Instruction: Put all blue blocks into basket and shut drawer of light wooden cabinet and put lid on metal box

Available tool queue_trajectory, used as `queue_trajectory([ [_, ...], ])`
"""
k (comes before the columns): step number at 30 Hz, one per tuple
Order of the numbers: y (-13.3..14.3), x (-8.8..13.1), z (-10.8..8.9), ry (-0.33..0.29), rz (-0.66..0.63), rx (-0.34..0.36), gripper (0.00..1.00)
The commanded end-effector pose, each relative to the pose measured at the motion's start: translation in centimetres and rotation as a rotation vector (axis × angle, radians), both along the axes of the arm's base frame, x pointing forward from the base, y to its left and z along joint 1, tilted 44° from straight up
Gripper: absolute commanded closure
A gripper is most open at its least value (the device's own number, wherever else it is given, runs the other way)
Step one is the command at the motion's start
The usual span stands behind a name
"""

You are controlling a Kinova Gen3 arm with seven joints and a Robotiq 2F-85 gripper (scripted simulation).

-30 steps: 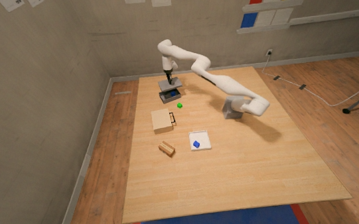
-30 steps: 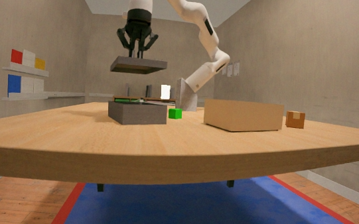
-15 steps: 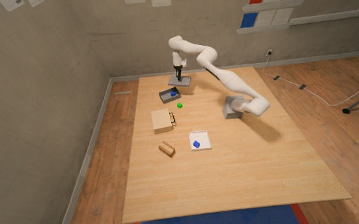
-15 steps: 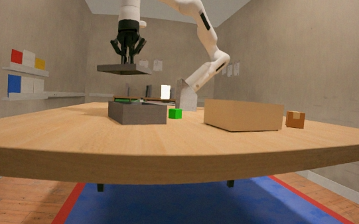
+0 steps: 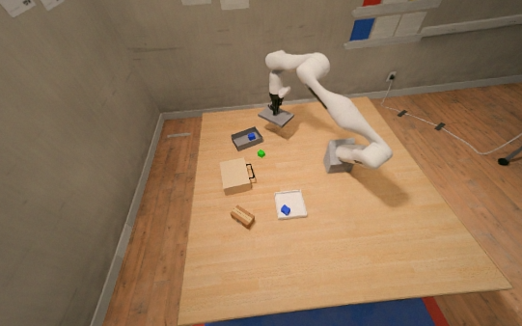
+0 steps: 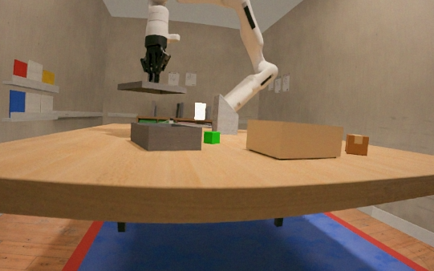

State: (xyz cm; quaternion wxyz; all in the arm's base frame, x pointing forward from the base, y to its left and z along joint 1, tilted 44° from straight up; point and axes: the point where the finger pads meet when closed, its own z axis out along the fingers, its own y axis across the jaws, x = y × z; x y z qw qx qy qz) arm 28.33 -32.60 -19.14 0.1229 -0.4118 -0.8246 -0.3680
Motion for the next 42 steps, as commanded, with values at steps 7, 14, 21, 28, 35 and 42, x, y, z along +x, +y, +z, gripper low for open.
queue_trajectory([
  [7, -0.10, -0.28, 0.04, 0.008, -0.021, -0.020, 0.90],
  [14, -0.09, -0.27, 0.03, 0.008, -0.021, -0.020, 0.90],
  [21, -0.04, -0.27, -0.02, 0.008, -0.021, -0.020, 0.90],
  [28, 0.12, -0.24, -0.19, 0.008, -0.021, -0.020, 0.90],
  [35, 0.34, -0.21, -0.41, 0.008, -0.020, -0.020, 0.90],
  [42, 0.81, -0.13, -0.89, 0.008, -0.020, -0.020, 0.90],
])
